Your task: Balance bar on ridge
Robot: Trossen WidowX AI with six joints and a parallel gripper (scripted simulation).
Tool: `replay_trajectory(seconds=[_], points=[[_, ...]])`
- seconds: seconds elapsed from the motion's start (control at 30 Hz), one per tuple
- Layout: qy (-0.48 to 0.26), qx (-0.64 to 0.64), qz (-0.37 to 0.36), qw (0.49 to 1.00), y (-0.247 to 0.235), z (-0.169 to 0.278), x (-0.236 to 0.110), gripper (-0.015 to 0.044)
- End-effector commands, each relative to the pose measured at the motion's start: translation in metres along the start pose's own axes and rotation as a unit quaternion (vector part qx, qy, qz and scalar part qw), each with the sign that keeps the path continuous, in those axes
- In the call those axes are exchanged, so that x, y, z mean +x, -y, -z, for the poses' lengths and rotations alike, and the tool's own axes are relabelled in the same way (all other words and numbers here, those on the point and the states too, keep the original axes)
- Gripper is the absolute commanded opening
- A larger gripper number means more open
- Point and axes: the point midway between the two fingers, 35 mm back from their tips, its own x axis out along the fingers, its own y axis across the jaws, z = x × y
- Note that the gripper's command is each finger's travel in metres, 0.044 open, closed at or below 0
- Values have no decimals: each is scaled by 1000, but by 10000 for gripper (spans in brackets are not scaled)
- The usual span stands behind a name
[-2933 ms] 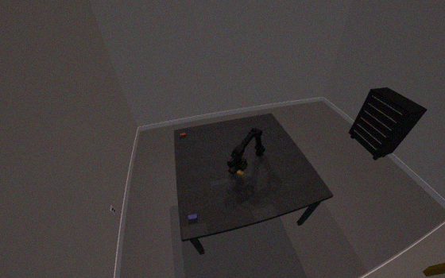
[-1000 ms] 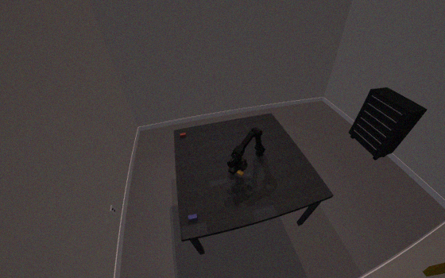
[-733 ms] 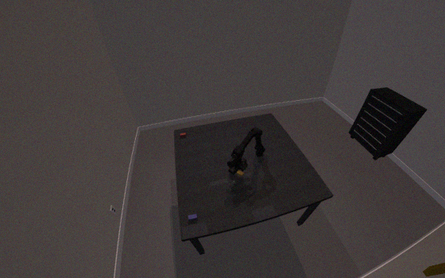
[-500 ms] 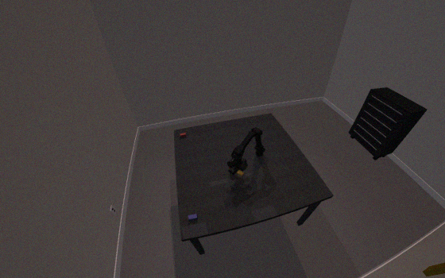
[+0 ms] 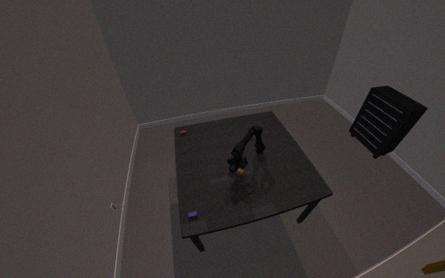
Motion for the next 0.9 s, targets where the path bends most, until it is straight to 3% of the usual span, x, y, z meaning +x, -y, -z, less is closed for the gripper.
replay_trajectory(seconds=[0.0,0.87], points=[[1,0,-2,1000,-1,-1,3,0],[1,0,-2,1000,-1,-1,5,0]])
